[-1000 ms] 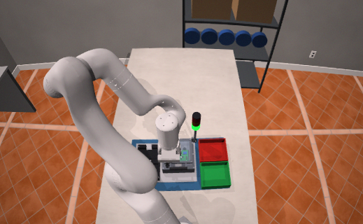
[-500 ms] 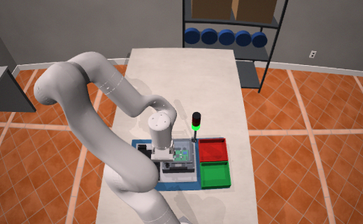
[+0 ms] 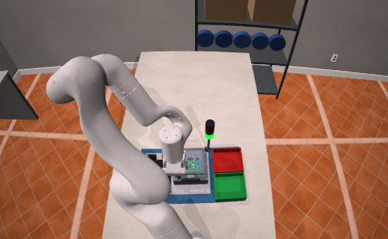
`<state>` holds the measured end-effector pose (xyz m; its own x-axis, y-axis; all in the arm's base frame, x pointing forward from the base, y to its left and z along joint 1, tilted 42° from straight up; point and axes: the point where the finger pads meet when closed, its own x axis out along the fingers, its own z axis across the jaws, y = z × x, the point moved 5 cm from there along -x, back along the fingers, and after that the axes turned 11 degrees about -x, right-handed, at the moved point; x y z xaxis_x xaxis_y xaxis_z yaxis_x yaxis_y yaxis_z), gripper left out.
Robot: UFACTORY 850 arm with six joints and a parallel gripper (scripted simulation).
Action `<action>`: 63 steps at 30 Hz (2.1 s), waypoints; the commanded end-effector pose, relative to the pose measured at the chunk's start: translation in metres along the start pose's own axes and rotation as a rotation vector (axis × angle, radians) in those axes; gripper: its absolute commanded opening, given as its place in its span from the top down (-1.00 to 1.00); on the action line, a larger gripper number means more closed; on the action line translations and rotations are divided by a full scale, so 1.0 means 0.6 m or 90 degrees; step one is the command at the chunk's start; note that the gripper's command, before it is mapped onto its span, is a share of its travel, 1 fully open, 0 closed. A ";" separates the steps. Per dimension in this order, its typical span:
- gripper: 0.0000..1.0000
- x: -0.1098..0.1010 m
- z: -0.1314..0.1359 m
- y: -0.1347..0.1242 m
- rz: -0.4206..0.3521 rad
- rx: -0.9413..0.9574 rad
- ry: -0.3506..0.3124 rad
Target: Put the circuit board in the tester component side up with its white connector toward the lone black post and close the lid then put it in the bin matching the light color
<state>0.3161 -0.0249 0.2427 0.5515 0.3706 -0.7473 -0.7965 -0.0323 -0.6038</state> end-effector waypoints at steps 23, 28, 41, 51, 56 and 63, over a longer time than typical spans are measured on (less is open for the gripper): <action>1.00 0.066 -0.001 -0.003 -0.006 -0.001 0.001; 1.00 0.078 -0.001 -0.003 -0.006 -0.001 0.001; 1.00 0.108 -0.002 -0.003 -0.006 -0.001 0.001; 1.00 0.109 -0.002 -0.003 -0.006 -0.001 0.001; 1.00 0.110 -0.002 -0.003 -0.006 -0.001 0.001; 1.00 0.111 -0.002 -0.003 -0.006 -0.001 0.001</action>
<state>0.3544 -0.0010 0.1940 0.5596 0.3691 -0.7420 -0.7907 -0.0306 -0.6115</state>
